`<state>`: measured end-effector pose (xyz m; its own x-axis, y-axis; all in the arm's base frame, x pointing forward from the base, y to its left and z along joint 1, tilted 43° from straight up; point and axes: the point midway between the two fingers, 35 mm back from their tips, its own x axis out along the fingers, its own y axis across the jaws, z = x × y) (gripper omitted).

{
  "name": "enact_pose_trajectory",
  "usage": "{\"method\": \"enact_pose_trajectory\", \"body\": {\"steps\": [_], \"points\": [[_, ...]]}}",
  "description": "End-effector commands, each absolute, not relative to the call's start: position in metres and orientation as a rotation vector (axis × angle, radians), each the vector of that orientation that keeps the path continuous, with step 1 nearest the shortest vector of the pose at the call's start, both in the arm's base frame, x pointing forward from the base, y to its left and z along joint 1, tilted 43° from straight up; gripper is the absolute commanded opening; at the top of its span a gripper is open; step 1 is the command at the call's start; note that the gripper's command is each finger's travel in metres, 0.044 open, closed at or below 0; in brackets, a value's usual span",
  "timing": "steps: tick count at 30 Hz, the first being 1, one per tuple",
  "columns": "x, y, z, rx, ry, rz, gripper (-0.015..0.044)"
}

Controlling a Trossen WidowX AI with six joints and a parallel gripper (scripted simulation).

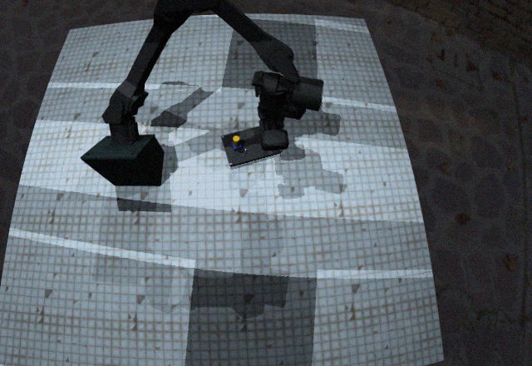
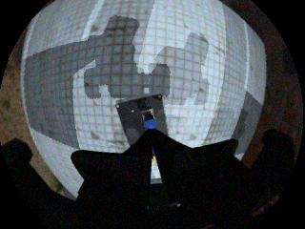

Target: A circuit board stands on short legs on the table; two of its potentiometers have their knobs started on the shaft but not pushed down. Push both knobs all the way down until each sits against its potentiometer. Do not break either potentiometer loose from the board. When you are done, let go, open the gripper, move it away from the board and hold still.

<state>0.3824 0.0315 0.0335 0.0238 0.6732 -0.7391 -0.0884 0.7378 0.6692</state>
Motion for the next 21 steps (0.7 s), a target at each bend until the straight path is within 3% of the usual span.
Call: {"method": "enact_pose_trajectory", "body": {"steps": [1, 21], "points": [[0.383, 0.035, 0.03, 0.517, 1.44, 0.628, 0.0], [0.383, 0.045, 0.018, 0.518, 1.44, 0.629, 0.0]]}}
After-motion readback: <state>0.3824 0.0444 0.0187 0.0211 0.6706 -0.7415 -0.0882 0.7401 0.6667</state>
